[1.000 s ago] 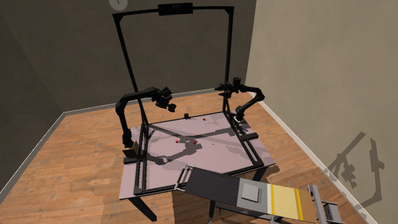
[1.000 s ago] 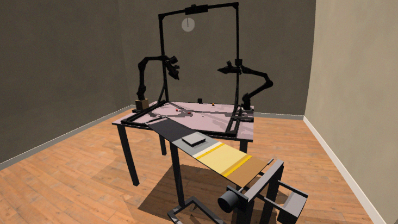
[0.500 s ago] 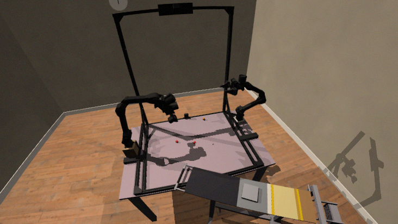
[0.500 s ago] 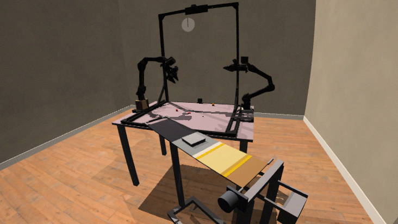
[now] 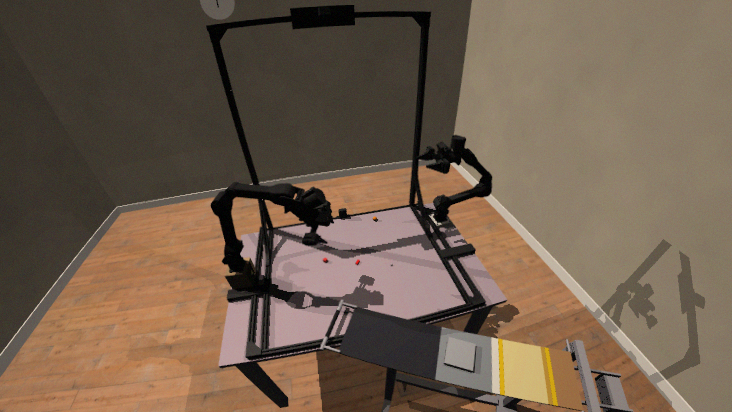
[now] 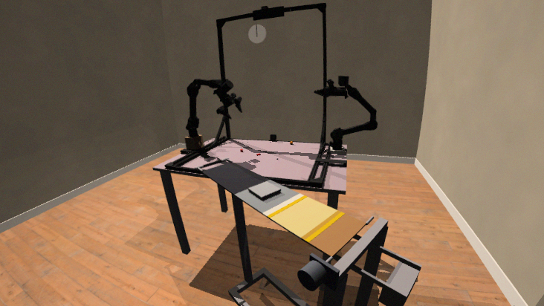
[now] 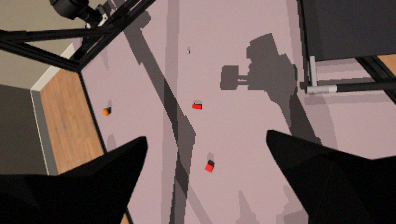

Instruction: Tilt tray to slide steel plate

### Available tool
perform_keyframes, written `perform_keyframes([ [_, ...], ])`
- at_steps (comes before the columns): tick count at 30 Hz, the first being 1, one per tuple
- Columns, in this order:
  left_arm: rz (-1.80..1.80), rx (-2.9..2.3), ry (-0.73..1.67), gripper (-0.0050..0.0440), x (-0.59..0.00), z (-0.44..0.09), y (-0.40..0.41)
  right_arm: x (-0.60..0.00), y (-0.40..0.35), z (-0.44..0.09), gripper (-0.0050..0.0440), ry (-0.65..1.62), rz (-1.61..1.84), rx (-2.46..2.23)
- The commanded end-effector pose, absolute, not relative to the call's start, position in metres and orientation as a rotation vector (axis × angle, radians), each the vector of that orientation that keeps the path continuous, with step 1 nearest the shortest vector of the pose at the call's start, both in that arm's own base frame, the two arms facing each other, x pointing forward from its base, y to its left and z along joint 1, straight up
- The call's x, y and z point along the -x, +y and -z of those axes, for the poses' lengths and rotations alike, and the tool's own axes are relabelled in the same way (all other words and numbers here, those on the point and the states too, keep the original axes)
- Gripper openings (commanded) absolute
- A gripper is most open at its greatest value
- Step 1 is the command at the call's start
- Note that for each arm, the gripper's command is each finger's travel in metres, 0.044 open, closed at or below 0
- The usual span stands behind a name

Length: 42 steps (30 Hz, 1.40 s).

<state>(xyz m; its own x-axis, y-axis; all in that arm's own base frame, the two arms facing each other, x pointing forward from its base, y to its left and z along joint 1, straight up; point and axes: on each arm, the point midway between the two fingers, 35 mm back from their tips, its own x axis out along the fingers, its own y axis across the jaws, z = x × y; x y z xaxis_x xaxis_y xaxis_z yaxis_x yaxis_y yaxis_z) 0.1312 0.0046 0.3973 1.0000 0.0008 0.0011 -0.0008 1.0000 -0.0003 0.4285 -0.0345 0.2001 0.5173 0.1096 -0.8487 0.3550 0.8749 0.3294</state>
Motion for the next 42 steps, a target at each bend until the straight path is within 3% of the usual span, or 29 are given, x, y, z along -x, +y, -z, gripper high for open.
perform_keyframes([
  [1,0.000,0.003,-0.011,0.0440,-0.109,-0.400,0.011,-0.428,-0.069,-0.185,0.0440,1.014,0.305,-0.665],
  [19,0.000,0.000,0.000,0.0440,-0.036,-0.381,0.040,-0.407,-0.195,-0.172,0.0440,0.724,0.807,-1.262],
  [34,-0.132,-0.062,0.079,0.0440,-0.064,-0.404,0.027,-0.373,-0.272,-0.164,0.0440,0.431,1.084,-1.624],
  [35,-0.142,-0.065,0.085,0.0440,-0.067,-0.406,0.026,-0.379,-0.265,-0.171,0.0150,0.431,1.084,-1.624],
  [42,-0.211,-0.085,0.132,0.0440,-0.087,-0.416,0.027,-0.377,-0.267,-0.124,0.0150,0.431,1.084,-1.624],
])
